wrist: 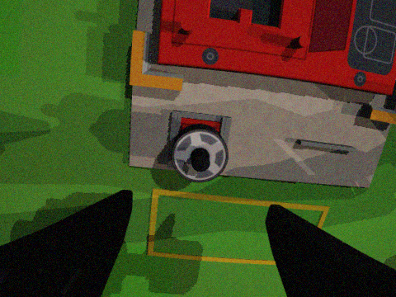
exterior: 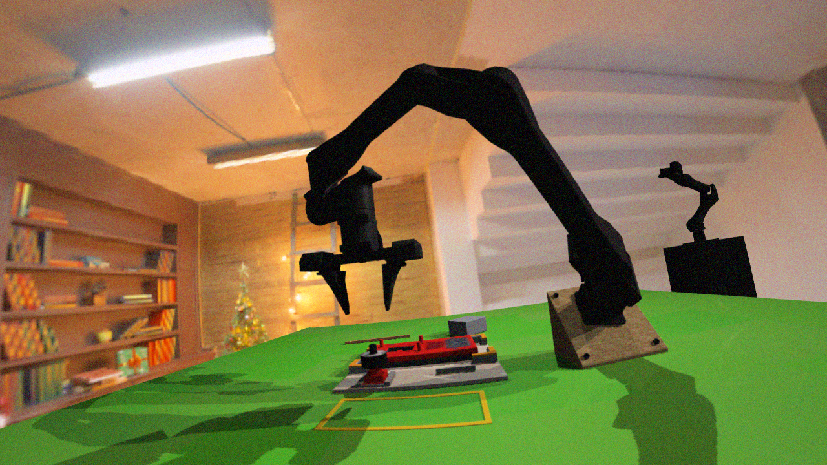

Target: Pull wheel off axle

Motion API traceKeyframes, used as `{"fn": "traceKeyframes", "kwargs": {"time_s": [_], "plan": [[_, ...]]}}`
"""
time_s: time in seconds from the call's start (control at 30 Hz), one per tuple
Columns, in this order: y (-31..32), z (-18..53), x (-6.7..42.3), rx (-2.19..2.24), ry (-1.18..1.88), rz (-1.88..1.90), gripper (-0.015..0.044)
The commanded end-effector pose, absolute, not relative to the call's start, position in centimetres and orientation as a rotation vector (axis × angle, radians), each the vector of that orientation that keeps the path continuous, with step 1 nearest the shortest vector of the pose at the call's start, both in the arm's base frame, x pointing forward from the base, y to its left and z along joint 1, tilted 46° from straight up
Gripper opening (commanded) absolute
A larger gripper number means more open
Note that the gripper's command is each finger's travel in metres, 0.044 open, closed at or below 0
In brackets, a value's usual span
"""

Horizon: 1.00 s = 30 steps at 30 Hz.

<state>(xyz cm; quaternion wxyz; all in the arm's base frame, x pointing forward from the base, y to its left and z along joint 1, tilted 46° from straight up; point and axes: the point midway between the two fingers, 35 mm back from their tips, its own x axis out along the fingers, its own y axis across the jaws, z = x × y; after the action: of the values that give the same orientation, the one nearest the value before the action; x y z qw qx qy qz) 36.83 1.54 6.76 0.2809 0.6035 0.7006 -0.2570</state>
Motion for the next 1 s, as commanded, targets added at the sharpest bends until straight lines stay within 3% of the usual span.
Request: {"fn": "traceKeyframes", "kwargs": {"time_s": [0.0, 0.57, 0.7, 0.97], "plan": [[1.7, 6.4, 36.8, 1.637, 1.881, -0.698, 0.03], [6.7, 1.5, 35.8, 1.639, 1.883, -0.695, 0.03], [6.5, 1.8, 35.9, 1.626, 1.886, -0.697, 0.0195], [6.5, 1.8, 35.9, 1.626, 1.886, -0.697, 0.0142]]}}
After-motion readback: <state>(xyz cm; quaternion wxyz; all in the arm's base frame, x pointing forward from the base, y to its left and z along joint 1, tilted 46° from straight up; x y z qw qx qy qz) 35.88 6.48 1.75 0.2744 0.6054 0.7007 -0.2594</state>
